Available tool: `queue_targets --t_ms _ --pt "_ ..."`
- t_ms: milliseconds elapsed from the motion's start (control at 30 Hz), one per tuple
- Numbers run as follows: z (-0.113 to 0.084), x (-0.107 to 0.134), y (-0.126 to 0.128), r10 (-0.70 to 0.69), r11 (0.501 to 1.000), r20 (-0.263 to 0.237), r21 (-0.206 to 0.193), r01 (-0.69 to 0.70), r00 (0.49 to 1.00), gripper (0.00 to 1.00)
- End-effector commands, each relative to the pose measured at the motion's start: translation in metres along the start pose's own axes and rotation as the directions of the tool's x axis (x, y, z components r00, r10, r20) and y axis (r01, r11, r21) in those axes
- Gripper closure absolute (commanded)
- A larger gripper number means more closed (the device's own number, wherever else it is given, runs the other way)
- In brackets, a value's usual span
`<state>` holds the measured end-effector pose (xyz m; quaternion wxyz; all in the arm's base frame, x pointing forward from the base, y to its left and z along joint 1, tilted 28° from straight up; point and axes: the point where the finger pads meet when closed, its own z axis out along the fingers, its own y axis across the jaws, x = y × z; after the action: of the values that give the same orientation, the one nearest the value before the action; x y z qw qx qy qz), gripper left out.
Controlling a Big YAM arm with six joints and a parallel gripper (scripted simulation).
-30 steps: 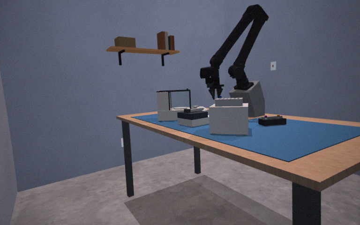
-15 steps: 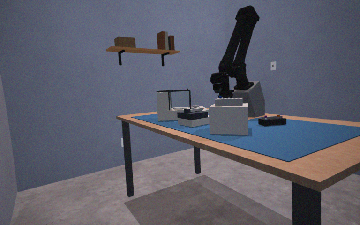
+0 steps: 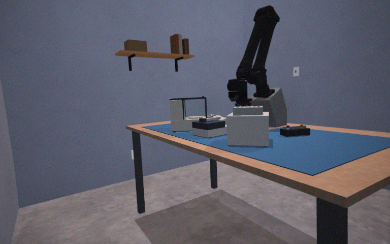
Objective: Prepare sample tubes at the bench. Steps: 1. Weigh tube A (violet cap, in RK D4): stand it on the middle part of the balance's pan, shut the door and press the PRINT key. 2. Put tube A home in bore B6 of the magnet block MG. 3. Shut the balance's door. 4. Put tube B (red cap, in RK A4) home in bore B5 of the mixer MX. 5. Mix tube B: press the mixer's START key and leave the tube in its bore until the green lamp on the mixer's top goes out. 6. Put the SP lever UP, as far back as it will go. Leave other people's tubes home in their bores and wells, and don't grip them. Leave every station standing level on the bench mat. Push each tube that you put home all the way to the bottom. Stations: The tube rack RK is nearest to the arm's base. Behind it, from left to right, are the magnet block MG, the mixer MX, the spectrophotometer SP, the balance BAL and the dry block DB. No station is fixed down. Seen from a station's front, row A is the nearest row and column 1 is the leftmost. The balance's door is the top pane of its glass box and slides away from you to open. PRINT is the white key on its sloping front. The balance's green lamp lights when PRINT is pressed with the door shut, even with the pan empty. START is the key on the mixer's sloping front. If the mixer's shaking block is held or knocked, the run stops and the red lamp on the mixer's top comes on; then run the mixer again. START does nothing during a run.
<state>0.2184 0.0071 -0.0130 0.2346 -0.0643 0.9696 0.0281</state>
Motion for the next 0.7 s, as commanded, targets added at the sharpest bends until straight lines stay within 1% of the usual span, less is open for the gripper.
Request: queue_targets --t_ms 0,133,167,300,667 --pt "-0.007 -0.026 -0.007 0.023 1.000 0.062 0.012 -0.024 0.998 0.64" --pt "-0.008 -0.024 -0.007 0.024 1.000 0.054 0.011 -0.025 0.998 0.64" --pt "-0.007 -0.021 -0.006 0.022 1.000 0.038 0.007 -0.023 0.999 0.64" --pt "-0.009 -0.022 -0.007 0.012 1.000 0.042 0.009 -0.012 0.999 0.64" --pt "-0.006 -0.012 -0.004 0.007 1.000 0.027 0.004 -0.007 1.000 0.64"
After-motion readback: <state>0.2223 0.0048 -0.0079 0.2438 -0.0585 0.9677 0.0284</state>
